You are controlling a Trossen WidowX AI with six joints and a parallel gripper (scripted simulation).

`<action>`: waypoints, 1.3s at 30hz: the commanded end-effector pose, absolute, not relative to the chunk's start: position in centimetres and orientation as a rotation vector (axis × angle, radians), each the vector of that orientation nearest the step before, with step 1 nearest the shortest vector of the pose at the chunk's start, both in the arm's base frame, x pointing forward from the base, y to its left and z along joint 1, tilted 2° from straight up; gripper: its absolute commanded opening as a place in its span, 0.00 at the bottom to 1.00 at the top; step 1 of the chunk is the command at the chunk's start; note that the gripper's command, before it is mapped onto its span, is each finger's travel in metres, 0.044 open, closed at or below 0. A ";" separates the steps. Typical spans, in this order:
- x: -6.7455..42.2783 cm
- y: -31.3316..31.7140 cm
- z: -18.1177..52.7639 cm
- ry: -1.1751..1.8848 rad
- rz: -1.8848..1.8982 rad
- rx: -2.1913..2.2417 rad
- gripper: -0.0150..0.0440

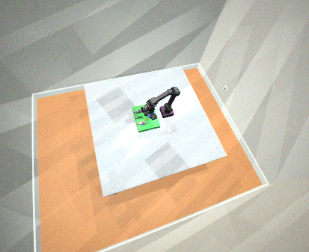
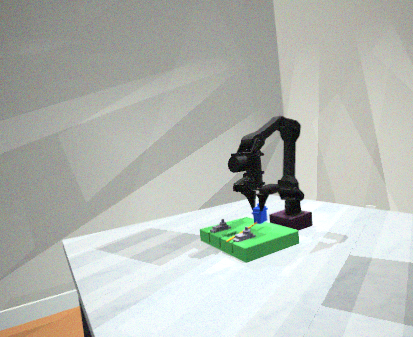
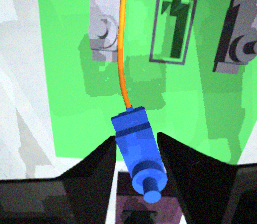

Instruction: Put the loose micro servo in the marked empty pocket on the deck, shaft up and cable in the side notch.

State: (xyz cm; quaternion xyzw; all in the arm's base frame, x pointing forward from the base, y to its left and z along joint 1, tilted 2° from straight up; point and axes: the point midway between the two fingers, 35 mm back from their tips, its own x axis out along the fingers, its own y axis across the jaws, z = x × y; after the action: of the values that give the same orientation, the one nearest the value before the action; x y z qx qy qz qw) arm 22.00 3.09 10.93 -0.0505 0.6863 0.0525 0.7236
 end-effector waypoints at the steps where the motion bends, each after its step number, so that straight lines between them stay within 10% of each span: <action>1: 21.7 3.0 11.2 1.512 0.121 -0.116 0.25; 39: 23.4 -0.6 11.3 1.514 -0.002 0.009 0.25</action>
State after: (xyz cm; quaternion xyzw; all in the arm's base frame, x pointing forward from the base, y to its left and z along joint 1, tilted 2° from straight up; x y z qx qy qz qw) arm 22.60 -0.69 11.19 -0.0012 0.6890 0.0012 0.7247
